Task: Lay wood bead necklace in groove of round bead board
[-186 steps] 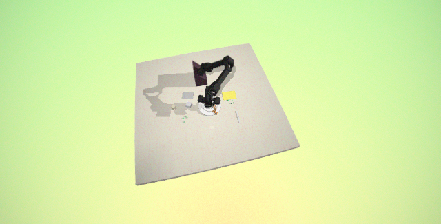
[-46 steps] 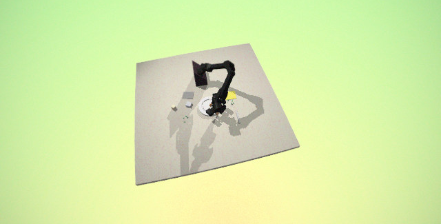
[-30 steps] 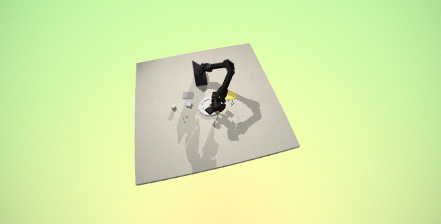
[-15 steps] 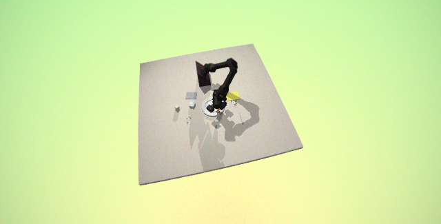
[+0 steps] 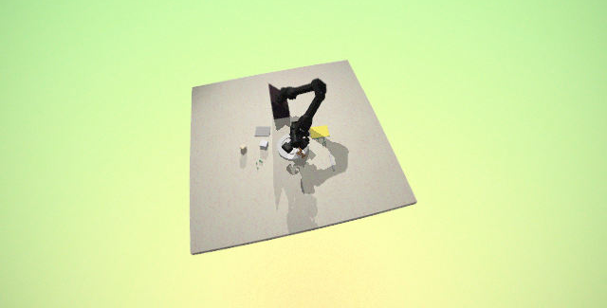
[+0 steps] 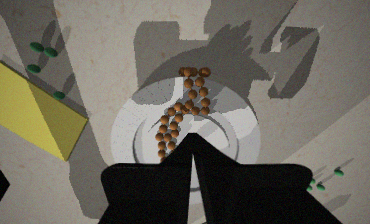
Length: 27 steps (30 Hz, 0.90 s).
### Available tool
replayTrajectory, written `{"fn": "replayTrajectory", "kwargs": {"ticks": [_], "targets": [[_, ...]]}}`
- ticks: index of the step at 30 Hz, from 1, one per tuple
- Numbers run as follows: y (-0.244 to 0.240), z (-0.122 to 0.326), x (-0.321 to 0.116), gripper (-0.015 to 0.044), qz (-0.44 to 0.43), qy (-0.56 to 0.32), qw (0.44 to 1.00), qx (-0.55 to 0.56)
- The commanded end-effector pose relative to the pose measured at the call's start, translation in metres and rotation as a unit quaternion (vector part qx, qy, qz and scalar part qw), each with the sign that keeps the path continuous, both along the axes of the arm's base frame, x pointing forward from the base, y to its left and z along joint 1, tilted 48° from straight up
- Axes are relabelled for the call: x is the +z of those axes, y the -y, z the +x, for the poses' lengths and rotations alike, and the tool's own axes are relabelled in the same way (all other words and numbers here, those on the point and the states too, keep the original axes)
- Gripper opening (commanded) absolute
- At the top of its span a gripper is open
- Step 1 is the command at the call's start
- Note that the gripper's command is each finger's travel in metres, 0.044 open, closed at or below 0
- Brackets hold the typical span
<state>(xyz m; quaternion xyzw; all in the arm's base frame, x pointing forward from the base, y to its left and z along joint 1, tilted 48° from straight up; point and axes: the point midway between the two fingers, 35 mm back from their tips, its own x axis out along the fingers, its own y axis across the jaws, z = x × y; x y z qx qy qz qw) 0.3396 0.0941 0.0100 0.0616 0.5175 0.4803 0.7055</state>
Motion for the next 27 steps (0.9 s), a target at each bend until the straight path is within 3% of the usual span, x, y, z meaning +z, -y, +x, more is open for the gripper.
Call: {"fn": "replayTrajectory", "kwargs": {"ticks": [1, 8, 24, 27], "targets": [[-0.005, -0.001, -0.005, 0.0, 0.0, -0.003, 1.0, -0.002], [-0.012, -0.002, -0.011, 0.0, 0.001, -0.003, 1.0, -0.002], [-0.003, -0.001, -0.003, 0.042, 0.0, -0.002, 1.0, 0.0], [0.004, -0.001, 0.003, 0.044, 0.0, -0.003, 1.0, -0.002]]}}
